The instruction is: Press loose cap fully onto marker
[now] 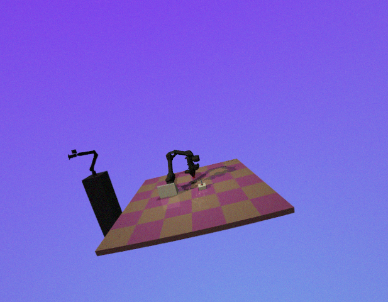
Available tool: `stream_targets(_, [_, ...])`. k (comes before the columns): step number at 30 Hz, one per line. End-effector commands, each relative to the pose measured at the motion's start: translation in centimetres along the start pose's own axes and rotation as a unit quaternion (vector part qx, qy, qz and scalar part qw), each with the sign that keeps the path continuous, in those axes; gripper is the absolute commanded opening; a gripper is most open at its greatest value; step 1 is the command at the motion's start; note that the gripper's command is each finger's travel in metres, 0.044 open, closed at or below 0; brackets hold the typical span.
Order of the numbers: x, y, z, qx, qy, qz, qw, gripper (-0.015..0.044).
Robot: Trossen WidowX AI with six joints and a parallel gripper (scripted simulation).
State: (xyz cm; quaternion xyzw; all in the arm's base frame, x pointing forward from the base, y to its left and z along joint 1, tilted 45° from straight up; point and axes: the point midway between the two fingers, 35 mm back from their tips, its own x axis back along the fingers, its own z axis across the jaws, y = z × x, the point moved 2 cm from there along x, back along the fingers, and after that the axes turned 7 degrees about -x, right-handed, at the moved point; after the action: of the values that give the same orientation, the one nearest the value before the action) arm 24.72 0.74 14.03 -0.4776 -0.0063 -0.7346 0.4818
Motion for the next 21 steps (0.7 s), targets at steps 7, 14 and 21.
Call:
stream_targets(7, [1.2,3.1,-0.4,0.000,-0.001,-0.008,1.000,0.0000])
stream_targets(14, [1.9,5.1,-0.9,-0.001,-0.002,-0.010,1.000,0.0000])
stream_targets(21, [2.5,7.1,-1.6,-0.001,-0.003,-0.010,1.000,0.0000])
